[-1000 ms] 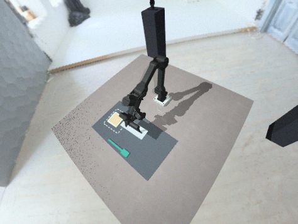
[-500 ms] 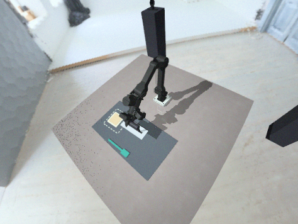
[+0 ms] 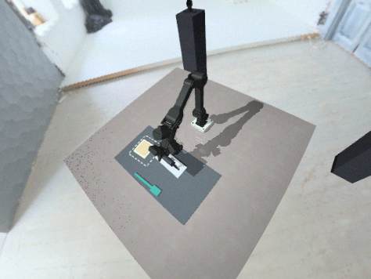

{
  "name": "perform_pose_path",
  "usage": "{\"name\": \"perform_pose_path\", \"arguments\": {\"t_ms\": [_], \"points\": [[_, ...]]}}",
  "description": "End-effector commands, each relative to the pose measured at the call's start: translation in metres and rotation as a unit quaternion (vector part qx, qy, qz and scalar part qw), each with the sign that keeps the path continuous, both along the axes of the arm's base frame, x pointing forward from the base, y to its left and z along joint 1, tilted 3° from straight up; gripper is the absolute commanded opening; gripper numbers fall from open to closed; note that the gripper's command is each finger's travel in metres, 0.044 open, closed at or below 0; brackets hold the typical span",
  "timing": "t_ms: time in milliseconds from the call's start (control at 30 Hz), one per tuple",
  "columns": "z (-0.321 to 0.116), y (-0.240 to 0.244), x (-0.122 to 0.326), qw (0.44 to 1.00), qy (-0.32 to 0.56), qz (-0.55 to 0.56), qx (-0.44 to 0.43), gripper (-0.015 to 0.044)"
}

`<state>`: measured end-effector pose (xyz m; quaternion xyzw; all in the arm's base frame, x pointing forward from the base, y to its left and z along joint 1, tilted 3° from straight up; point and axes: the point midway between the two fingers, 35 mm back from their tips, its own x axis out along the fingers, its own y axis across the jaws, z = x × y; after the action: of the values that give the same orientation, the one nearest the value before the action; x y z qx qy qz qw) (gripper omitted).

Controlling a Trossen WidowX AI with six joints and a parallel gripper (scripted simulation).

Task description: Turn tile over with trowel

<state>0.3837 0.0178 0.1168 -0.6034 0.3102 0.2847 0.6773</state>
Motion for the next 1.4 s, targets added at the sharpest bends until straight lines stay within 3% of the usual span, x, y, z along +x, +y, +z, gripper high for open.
{"name": "perform_pose_path", "arguments": {"t_ms": [0, 733, 1367], "points": [[0.001, 0.009, 0.006, 0.999, 0.016, -0.029, 0.013, 0.0000], [-0.019, 0.055, 0.012, 0.975, 0.114, -0.191, 0.030, 0.0000], [-0.030, 0.094, 0.007, 0.937, 0.135, -0.323, -0.004, 0.0000]]}}
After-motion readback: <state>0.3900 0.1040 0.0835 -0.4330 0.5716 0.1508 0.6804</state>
